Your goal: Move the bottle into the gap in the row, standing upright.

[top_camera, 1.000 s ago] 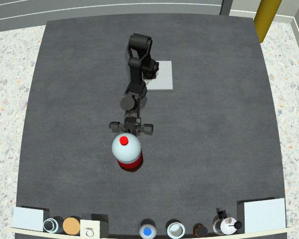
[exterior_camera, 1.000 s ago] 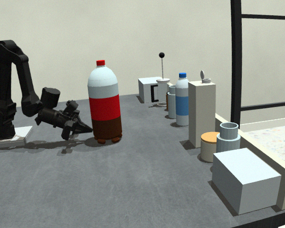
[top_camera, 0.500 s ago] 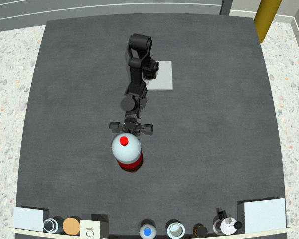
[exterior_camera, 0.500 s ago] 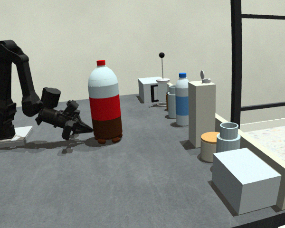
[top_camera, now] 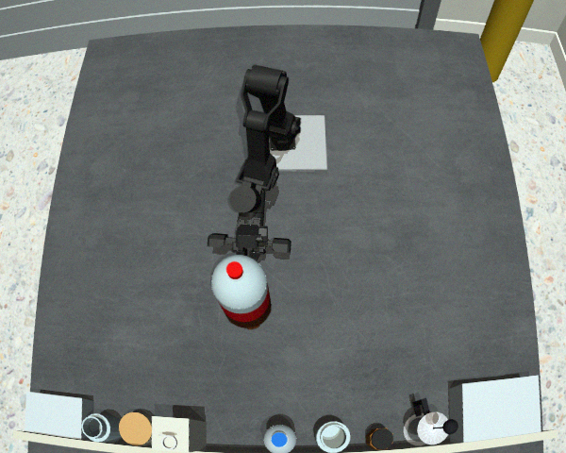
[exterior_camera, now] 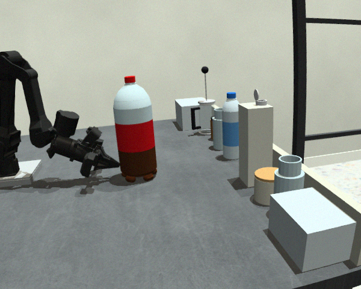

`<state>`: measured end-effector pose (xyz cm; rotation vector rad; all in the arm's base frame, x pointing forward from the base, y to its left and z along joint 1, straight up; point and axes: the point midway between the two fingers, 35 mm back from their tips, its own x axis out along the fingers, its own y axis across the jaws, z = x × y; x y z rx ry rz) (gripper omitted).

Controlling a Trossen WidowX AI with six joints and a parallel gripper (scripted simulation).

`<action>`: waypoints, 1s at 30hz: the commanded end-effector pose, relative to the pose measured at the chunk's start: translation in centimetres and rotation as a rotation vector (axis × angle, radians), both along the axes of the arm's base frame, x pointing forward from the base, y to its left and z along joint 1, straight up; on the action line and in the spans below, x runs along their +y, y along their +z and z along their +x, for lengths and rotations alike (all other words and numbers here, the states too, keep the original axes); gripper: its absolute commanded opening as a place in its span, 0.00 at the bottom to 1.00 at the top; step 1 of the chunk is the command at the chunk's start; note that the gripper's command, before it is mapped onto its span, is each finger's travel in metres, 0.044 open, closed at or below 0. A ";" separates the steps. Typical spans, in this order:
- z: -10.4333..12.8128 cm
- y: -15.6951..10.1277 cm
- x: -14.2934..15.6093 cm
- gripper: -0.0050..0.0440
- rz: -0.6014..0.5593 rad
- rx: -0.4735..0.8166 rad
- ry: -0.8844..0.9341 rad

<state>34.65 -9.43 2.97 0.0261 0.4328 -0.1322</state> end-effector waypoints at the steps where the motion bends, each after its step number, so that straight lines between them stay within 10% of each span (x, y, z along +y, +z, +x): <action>1: 1.3 0.4 0.1 0.00 0.000 -0.013 0.003; 30: 2.0 0.4 0.8 0.00 0.001 -0.015 0.006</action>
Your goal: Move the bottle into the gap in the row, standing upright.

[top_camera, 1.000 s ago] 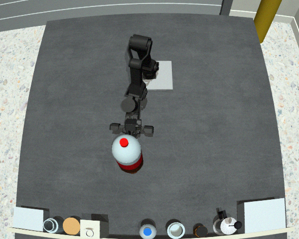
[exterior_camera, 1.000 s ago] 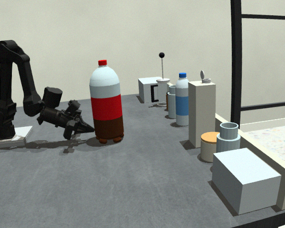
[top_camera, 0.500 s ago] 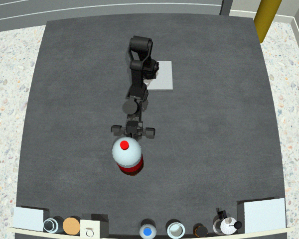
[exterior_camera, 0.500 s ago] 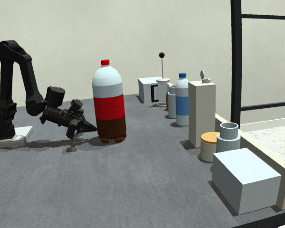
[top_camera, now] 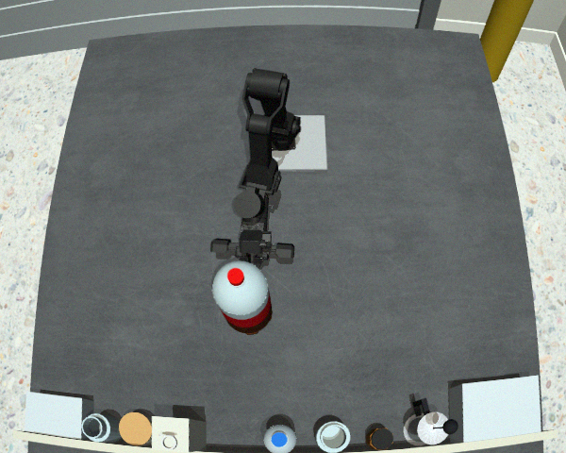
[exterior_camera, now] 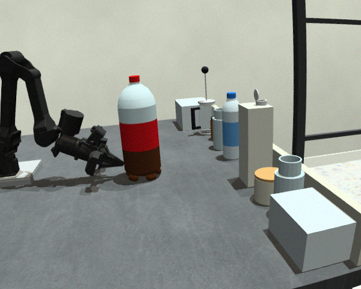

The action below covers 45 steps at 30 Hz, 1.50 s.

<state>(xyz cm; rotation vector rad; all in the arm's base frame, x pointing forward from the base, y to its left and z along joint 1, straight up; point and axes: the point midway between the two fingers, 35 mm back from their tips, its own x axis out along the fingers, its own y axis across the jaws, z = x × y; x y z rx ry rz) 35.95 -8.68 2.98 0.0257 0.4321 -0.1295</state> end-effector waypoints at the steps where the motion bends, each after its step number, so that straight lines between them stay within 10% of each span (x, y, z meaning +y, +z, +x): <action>1: 0.7 0.4 0.1 0.00 0.001 -0.014 0.003; 45: 2.7 0.4 0.8 0.00 0.001 -0.015 0.004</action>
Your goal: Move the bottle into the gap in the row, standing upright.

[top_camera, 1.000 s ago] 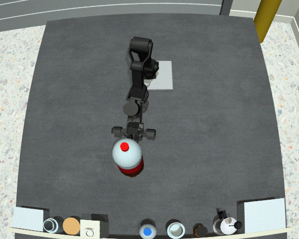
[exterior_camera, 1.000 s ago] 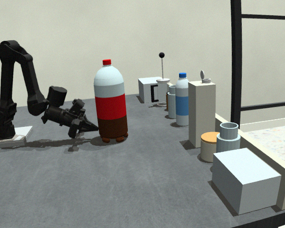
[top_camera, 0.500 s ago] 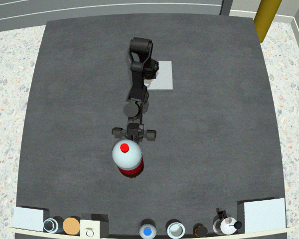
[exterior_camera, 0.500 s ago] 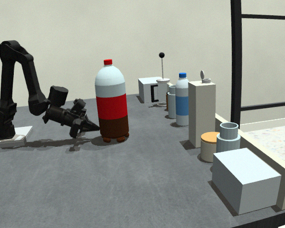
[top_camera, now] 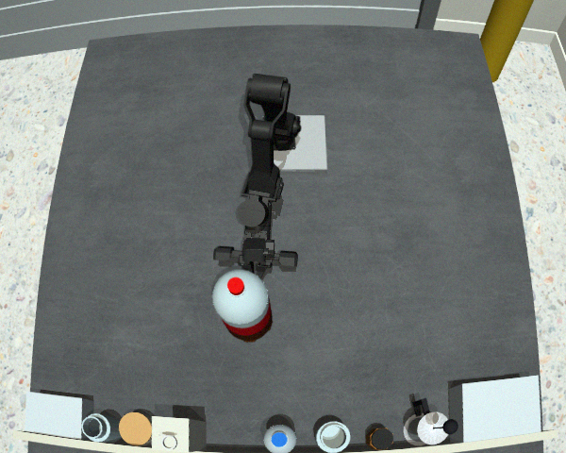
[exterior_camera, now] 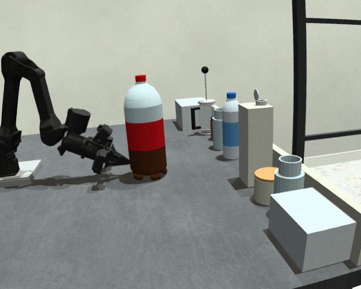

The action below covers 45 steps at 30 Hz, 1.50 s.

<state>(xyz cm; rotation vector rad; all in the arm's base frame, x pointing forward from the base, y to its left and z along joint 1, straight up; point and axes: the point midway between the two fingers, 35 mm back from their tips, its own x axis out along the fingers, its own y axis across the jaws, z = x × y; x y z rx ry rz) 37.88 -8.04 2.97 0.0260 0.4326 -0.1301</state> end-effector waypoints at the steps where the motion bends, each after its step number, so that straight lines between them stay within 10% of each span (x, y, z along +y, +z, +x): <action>1: 0.8 0.4 0.1 0.00 0.001 -0.016 0.005; 45: 1.7 0.4 0.2 0.00 0.001 -0.015 0.002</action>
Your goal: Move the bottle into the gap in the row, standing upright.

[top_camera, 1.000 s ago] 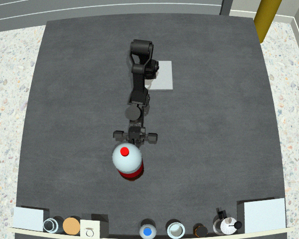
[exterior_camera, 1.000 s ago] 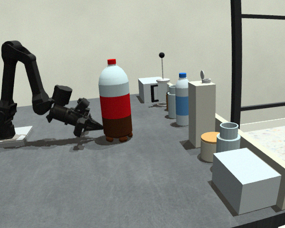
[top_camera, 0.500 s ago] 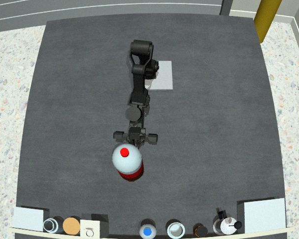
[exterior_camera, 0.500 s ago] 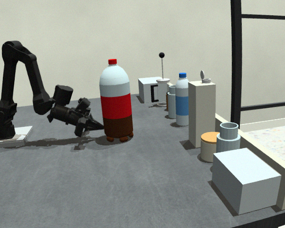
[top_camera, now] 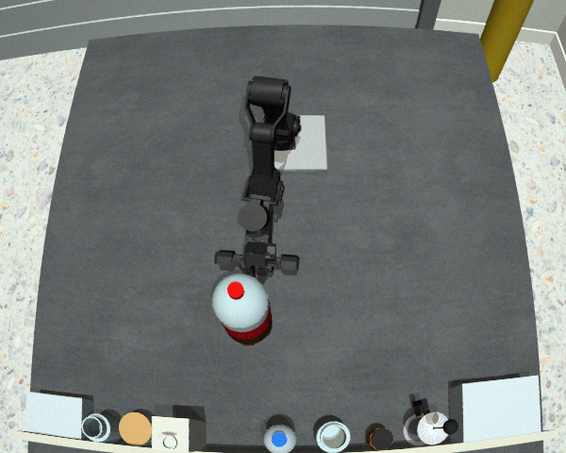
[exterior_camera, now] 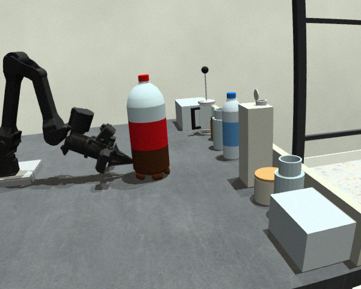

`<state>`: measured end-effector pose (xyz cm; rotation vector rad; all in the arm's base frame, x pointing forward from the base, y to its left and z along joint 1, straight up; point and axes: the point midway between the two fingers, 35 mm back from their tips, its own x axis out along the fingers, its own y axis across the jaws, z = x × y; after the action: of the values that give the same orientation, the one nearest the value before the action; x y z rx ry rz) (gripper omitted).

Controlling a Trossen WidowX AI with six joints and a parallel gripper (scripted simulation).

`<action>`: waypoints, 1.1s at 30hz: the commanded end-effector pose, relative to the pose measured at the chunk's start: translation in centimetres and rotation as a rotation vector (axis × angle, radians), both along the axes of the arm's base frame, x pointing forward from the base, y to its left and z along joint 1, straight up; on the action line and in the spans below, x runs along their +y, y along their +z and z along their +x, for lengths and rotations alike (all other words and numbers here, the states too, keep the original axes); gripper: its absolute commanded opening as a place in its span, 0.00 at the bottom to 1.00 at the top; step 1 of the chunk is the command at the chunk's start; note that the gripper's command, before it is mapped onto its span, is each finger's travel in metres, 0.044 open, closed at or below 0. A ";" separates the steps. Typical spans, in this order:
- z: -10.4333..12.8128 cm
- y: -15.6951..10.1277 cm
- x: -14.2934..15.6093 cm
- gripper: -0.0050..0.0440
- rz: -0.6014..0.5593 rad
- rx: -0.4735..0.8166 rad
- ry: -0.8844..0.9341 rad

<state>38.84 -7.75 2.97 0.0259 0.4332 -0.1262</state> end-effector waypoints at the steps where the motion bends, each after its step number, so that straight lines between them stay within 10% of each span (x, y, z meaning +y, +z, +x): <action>1: 0.9 0.5 -0.2 0.00 0.000 -0.016 -0.002; 33: 2.5 0.5 0.1 0.00 0.000 -0.018 -0.003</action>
<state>40.52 -7.48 2.91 0.0260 0.4350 -0.1250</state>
